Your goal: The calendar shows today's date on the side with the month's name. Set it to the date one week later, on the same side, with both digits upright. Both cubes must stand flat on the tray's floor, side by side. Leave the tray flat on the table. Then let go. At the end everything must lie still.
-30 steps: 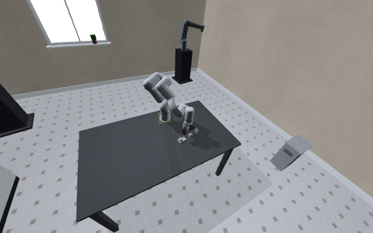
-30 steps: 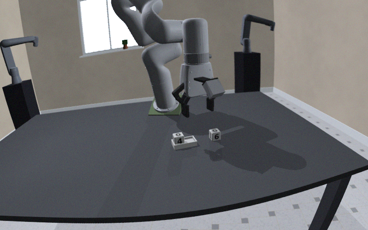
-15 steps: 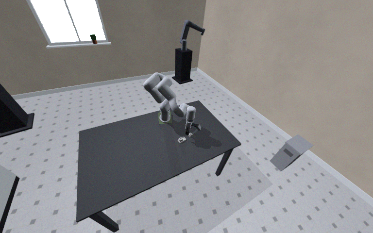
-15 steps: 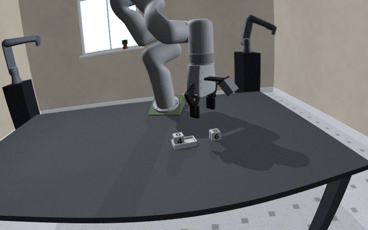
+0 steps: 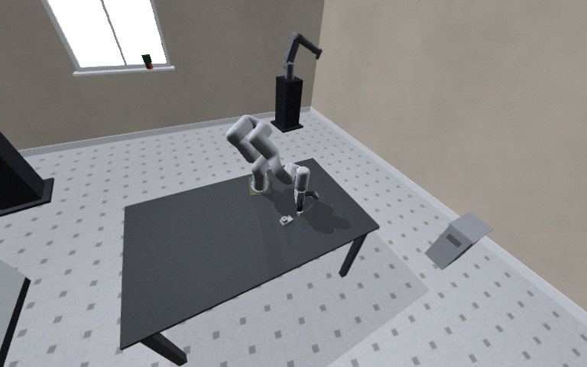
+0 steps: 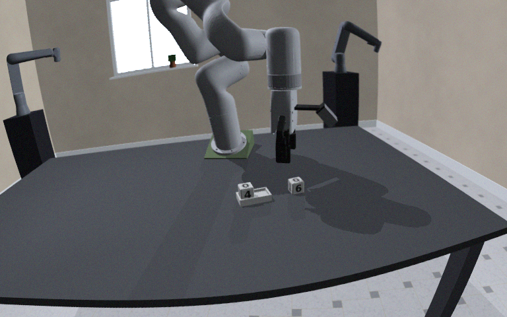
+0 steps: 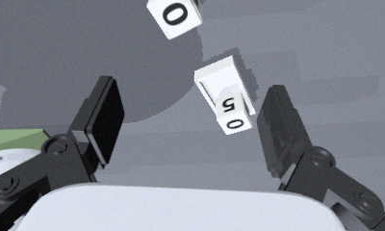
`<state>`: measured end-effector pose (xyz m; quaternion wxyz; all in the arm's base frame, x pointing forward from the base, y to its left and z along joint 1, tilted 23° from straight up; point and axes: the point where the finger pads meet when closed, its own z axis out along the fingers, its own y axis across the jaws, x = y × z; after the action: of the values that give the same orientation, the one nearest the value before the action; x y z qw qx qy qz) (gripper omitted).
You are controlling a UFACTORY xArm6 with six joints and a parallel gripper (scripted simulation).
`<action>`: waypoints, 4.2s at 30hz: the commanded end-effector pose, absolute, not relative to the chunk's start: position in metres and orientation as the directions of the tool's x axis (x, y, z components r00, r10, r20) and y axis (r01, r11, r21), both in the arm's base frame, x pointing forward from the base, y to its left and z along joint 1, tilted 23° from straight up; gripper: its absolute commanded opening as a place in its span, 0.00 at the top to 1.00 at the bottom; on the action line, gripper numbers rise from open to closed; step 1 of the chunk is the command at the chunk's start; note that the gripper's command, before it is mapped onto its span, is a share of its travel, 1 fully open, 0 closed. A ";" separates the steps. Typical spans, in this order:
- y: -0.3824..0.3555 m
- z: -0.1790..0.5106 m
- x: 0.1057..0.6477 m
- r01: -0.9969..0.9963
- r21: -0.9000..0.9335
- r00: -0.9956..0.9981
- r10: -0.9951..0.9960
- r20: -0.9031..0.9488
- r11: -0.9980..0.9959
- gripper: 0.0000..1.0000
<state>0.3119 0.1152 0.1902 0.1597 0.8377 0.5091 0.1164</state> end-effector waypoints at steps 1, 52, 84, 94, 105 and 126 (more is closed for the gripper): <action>0.123 0.189 0.312 0.884 0.381 0.304 0.952 -0.026 -0.272 0.00; 0.138 0.184 0.309 0.933 0.349 -0.034 0.986 -0.160 0.088 0.51; 0.136 0.168 0.315 0.933 0.349 -0.033 0.986 -0.161 0.088 0.51; 0.134 0.154 0.321 0.933 0.349 -0.033 0.986 -0.161 0.088 0.51; 0.133 0.142 0.325 0.933 0.349 -0.033 0.986 -0.161 0.088 0.51; 0.132 0.135 0.328 0.933 0.349 -0.033 0.986 -0.161 0.088 0.51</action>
<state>0.3271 0.1314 0.1344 0.1812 0.6713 0.7151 0.0721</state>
